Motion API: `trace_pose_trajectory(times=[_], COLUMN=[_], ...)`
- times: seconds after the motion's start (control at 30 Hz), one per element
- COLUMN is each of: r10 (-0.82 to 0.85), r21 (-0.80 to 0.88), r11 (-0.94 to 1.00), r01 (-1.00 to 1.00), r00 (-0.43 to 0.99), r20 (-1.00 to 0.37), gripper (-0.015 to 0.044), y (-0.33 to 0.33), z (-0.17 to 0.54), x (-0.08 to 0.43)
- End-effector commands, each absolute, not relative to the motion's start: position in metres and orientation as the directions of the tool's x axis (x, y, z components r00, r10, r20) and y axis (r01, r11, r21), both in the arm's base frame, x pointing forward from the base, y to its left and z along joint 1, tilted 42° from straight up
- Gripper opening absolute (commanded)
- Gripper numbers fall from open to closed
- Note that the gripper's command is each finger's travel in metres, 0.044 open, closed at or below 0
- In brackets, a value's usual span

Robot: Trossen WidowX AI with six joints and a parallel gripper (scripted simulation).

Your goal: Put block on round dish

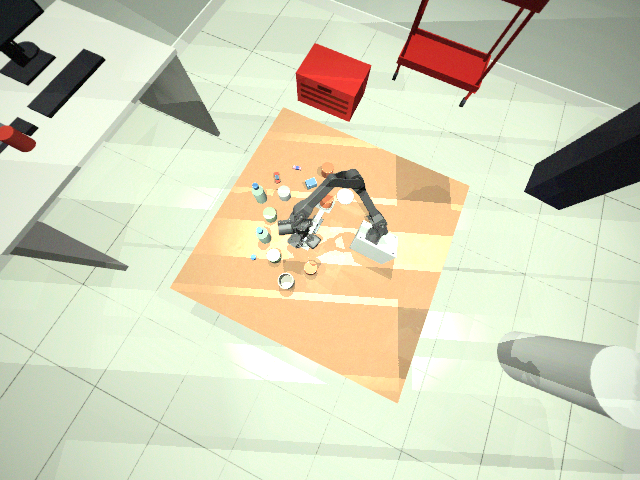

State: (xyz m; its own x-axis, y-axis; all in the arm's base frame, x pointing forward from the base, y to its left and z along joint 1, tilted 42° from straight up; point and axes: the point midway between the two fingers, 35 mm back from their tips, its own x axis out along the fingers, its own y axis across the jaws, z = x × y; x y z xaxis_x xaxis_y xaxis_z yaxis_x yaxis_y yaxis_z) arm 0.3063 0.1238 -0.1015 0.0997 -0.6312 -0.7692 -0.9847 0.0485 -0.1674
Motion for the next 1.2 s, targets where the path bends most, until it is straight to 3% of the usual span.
trace_pose_trajectory(times=[0.0, 1.17], r10=[-0.646, -0.648], r21=[-0.149, -0.15], r11=[0.04, 0.04], r01=[-0.988, -0.988], r00=[0.088, 0.089], r20=[-0.758, -0.756], gripper=[0.026, 0.026], y=[0.118, 0.083], z=[-0.098, -0.137], x=[0.304, 0.309])
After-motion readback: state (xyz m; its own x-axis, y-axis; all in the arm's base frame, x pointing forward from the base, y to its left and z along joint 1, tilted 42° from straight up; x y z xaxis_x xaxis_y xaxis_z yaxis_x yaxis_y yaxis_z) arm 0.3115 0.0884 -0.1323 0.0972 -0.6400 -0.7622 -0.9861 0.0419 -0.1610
